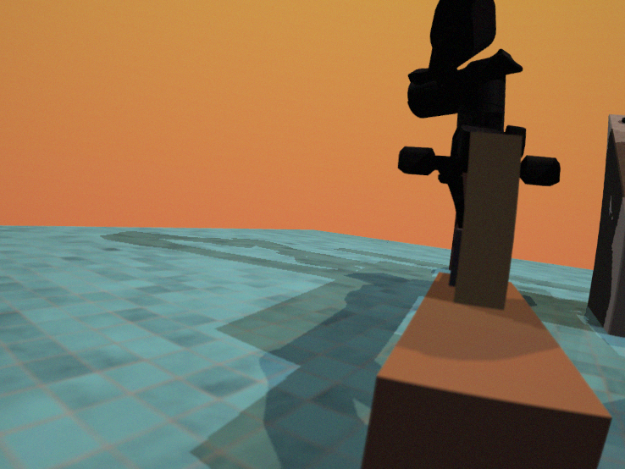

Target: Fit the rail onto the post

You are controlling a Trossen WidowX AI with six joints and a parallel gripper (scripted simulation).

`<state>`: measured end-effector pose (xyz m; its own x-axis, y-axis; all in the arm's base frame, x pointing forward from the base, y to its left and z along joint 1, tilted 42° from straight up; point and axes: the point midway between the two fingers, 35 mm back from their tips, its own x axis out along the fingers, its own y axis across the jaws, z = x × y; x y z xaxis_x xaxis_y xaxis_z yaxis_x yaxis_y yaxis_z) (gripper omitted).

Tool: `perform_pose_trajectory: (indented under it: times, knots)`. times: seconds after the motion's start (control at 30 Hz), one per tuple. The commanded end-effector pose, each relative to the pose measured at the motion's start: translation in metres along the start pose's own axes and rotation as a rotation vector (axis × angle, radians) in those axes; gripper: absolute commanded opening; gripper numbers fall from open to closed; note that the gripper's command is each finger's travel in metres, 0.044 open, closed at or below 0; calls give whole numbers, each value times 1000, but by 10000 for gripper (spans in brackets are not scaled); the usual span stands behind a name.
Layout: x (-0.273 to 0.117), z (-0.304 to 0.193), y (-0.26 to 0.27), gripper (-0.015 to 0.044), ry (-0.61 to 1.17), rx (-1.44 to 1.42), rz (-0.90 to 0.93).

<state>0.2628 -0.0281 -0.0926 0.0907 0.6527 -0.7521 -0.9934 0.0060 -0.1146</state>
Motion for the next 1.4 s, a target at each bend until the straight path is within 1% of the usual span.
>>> perform_pose_trajectory:
  times: [0.0,0.53,1.37]
  knots:
    - [-5,0,-2,0,-1,-2,-13]
    - [0,0,-1,0,-1,-2,-13]
    - [-2,-2,0,0,-1,-2,-13]
